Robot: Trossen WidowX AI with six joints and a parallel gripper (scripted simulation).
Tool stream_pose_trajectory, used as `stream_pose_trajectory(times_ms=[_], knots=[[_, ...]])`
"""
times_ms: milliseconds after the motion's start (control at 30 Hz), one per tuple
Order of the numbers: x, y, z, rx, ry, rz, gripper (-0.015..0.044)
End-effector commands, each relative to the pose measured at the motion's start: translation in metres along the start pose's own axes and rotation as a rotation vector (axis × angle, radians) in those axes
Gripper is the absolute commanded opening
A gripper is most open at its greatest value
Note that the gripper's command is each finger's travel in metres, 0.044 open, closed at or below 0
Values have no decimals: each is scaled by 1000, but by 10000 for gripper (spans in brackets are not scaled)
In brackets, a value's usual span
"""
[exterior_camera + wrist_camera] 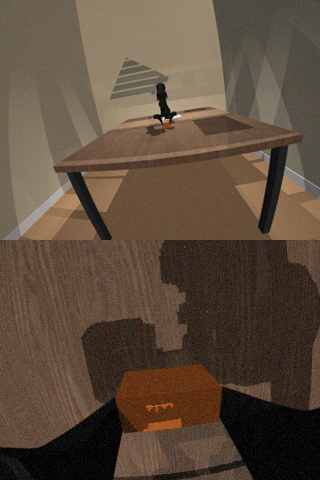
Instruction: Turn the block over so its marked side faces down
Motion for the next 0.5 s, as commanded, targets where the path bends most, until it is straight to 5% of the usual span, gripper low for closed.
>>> stream_pose_trajectory(times_ms=[0, 300, 467], knots=[[-1, 0, 0, 0, 1, 2, 202], [-1, 0, 0, 0, 1, 2, 142], [20, 0, 0, 0, 1, 2, 11]])
Point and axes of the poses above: the point midway between the two fingers, 35 mm back from their tips, its own x axis back along the fingers, its own y axis across the jaws, z = x × y, the point moved 9 cm from there along x, back along the fingers, and after that the axes turned 2 degrees about -x, right-handed, at the moved point
